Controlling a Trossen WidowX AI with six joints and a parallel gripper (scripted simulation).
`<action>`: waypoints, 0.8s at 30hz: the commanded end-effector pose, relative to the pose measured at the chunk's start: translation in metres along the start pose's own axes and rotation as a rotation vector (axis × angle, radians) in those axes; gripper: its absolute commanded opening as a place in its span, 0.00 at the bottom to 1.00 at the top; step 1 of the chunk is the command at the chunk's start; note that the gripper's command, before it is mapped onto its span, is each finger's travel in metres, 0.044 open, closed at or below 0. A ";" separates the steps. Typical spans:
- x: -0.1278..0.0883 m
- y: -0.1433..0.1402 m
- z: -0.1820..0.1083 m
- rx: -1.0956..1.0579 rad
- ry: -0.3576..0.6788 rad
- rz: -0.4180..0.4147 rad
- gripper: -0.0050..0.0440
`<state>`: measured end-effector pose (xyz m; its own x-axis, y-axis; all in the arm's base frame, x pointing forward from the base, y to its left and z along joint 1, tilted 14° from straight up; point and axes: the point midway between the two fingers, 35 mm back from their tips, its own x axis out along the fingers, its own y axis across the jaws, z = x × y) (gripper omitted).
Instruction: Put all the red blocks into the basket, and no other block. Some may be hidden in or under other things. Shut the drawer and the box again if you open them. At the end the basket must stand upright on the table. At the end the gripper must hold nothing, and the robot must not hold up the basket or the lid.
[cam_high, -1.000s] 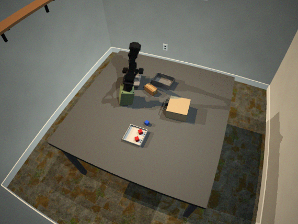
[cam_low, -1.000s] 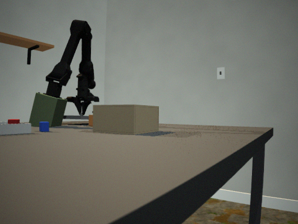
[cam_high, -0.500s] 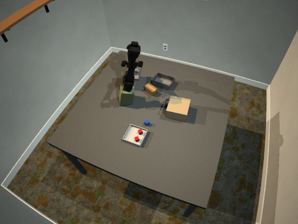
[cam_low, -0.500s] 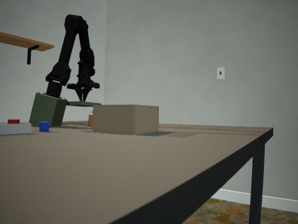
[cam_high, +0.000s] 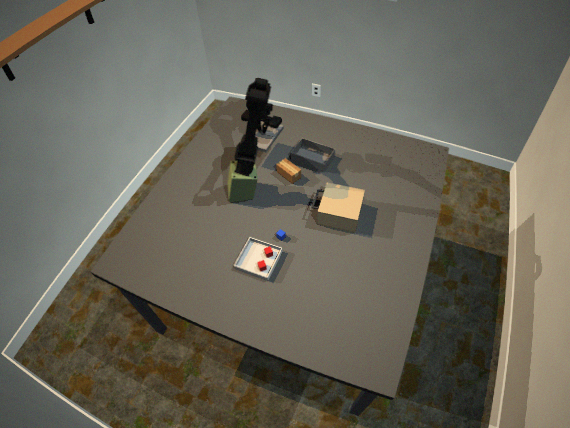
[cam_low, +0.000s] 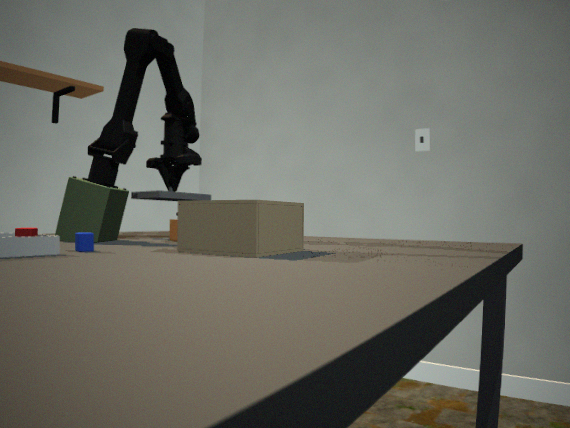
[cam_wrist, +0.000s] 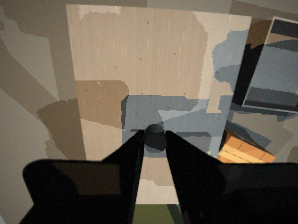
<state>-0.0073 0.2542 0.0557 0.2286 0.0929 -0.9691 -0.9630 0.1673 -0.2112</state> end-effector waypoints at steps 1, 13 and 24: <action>-0.002 -0.024 0.023 0.241 -0.007 0.005 0.10; -0.002 -0.116 0.059 0.907 -0.005 0.007 0.10; -0.002 -0.199 0.066 1.445 -0.003 0.008 0.10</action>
<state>0.1821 0.2851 0.1021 0.2294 0.0901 -0.9691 -0.0573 0.9952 0.0790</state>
